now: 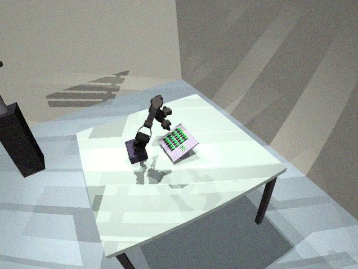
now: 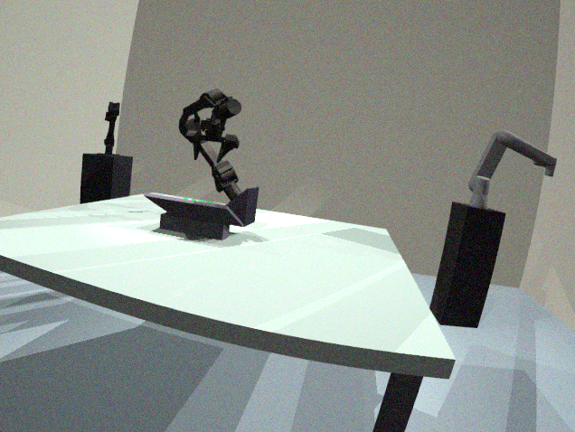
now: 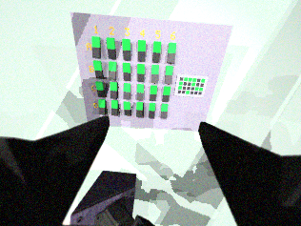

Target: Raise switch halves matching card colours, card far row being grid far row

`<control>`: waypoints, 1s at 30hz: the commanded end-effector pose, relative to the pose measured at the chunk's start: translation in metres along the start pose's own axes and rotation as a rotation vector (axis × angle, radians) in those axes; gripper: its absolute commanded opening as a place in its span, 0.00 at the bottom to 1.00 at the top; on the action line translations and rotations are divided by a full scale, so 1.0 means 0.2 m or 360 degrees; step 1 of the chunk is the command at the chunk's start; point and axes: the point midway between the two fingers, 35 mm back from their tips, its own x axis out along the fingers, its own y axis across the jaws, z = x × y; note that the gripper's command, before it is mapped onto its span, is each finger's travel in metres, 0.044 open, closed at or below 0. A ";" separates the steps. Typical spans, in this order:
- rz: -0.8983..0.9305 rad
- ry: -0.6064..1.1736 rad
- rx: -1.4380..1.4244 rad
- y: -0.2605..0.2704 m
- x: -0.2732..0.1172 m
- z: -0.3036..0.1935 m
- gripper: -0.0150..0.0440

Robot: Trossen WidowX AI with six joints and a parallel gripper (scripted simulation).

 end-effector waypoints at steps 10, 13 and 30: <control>0.0013 -0.0034 0.0029 -0.02 0.47 0.34 0.49; 0.0010 -0.0035 0.0029 -0.02 0.49 0.35 0.35; 0.0007 0.0004 0.0031 -0.03 0.68 0.36 0.25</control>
